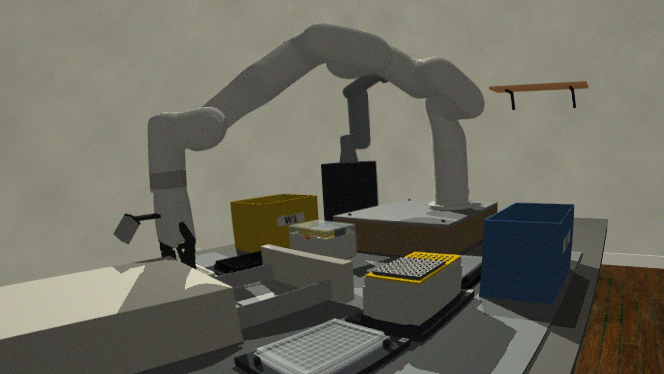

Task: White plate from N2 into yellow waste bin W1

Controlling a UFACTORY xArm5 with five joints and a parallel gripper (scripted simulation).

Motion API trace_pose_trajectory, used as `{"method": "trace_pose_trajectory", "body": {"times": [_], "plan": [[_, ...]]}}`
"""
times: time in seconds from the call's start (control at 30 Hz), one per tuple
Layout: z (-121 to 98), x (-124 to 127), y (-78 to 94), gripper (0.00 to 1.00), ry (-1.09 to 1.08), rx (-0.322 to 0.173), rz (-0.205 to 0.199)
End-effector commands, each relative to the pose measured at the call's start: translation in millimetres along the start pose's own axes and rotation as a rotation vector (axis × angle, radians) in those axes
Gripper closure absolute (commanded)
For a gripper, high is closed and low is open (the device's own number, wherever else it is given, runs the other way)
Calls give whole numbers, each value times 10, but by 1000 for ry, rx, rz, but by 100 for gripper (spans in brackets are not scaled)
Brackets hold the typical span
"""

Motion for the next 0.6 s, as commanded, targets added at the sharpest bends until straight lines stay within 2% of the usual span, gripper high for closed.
{"method": "trace_pose_trajectory", "body": {"times": [0.0,0.27,0.3,0.57], "plan": [[14,5,-24,0,0,5,-2],[14,5,-24,0,0,5,-2],[14,5,-30,100,0,5,-2],[14,5,-34,100,0,5,-2]]}}
Point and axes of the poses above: the point where the finger pads meet when closed, its own y axis out along the fingers, its own x axis across the jaws, z = x × y, the point moved 3 cm from there along -y, back along the fingers, and after that the axes turned 2 degrees about -y, right-handed, at the moved point
